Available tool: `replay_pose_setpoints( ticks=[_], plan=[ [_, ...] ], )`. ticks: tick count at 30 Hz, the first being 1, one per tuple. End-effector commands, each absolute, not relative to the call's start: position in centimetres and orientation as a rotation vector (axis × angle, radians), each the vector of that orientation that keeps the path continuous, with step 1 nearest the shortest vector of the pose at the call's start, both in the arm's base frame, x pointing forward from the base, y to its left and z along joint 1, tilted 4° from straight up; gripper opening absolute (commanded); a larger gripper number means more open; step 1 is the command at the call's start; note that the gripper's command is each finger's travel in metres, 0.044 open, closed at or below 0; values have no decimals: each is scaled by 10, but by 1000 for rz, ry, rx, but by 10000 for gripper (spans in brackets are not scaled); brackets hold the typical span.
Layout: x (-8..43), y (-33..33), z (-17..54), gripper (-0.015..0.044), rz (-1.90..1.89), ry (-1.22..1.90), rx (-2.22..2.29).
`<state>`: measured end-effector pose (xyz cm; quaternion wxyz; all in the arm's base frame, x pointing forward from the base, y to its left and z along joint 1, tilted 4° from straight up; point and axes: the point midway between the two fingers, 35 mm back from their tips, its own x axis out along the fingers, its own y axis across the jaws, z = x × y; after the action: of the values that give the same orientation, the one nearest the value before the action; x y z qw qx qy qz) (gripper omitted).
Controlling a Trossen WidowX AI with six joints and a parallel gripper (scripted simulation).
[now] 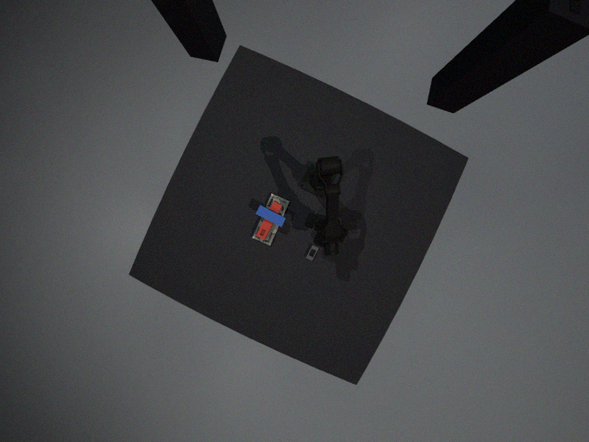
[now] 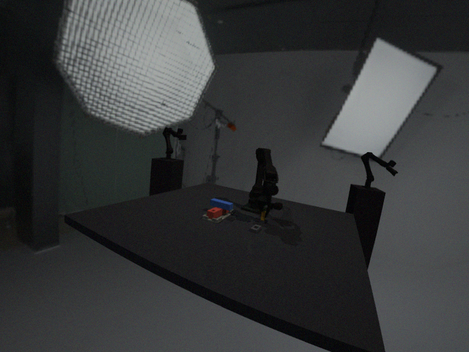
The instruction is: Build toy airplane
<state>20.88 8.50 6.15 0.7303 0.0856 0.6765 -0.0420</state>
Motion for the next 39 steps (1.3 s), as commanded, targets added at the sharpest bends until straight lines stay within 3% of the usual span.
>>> replay_pose_setpoints(
  ticks=[1,39],
  plan=[
    [214,84,73,0,-96,1439,206],
    [201,79,185,0,-97,1501,184]
  ],
)
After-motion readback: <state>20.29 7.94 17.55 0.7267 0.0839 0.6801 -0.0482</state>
